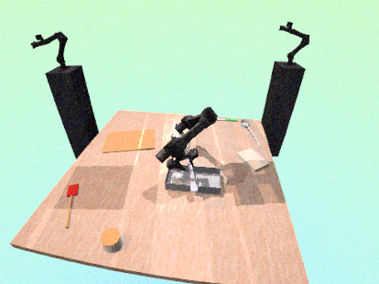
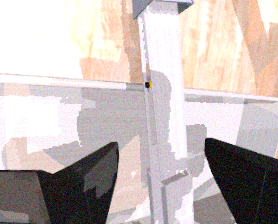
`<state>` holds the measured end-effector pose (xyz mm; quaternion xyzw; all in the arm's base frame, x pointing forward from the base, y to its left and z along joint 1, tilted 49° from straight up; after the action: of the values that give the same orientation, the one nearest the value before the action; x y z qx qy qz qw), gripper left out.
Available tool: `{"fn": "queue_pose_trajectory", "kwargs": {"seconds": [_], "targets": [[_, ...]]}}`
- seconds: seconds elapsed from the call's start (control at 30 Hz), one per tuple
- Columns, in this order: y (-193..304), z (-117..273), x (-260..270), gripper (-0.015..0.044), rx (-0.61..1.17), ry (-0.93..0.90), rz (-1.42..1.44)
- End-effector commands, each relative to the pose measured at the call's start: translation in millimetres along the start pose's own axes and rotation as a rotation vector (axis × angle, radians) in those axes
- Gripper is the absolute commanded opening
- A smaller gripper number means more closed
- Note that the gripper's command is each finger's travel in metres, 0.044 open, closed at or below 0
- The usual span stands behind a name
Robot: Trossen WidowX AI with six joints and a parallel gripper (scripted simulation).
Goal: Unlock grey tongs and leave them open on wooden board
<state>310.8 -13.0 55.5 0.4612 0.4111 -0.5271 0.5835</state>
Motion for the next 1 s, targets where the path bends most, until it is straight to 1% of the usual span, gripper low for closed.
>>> {"fn": "queue_pose_trajectory", "kwargs": {"seconds": [0.0, 0.87, 0.97], "targets": [[-0.6, -7.2, -0.7, 0.0260, 0.002, 0.004, 0.001], [-2.0, -47.5, -3.6, 0.0260, -0.013, 0.032, 0.042], [-0.6, -43.2, -2.5, 0.0181, -0.014, 0.023, 0.043]]}}
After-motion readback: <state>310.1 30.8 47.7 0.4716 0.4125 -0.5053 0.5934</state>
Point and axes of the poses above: the point midway between the two fingers, 35 mm back from their tips, its own z axis back along the fingers, its own x axis across the jaws, y = z × x, the point moved 7 cm from there along z, back along the fingers, and after that the axes turned 1 degree about -z, right-handed, at the moved point
